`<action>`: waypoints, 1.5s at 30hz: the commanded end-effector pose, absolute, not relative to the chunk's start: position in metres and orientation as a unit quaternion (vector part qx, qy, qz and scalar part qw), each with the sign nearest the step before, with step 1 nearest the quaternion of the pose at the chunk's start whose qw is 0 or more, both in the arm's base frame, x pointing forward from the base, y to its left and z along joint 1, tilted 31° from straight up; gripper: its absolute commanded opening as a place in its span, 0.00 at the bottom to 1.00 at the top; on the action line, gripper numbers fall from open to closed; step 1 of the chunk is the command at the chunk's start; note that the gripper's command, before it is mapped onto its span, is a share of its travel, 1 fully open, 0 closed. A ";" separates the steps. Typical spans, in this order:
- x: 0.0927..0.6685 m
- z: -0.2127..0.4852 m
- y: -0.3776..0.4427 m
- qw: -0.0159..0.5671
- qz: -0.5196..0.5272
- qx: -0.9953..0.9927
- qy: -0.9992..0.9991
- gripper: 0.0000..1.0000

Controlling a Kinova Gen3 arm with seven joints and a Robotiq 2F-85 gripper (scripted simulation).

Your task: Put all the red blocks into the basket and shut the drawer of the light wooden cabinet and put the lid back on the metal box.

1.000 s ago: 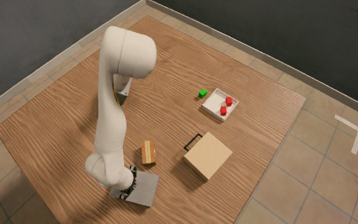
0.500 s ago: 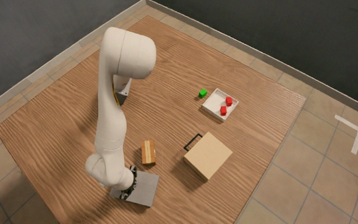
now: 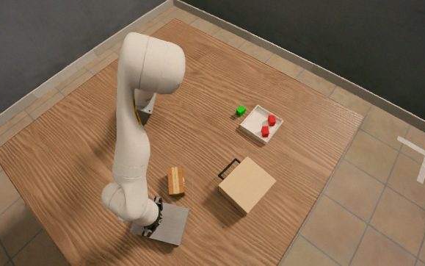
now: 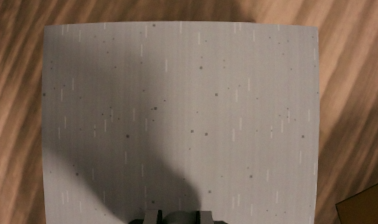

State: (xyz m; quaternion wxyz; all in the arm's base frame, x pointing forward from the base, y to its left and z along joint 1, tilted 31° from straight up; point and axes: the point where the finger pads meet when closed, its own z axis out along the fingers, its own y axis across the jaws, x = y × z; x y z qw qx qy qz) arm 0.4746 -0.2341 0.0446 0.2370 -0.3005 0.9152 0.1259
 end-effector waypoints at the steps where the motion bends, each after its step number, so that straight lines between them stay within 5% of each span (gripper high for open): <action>1: 0.475 0.043 -0.232 0.237 0.125 -0.303 0.915 0.10; 30: 0.475 0.043 -0.232 0.237 0.125 -0.303 0.915 0.10; 31: 0.475 0.043 -0.232 0.237 0.125 -0.303 0.915 1.00; 45: 0.475 0.043 -0.232 0.237 0.126 -0.303 0.915 1.00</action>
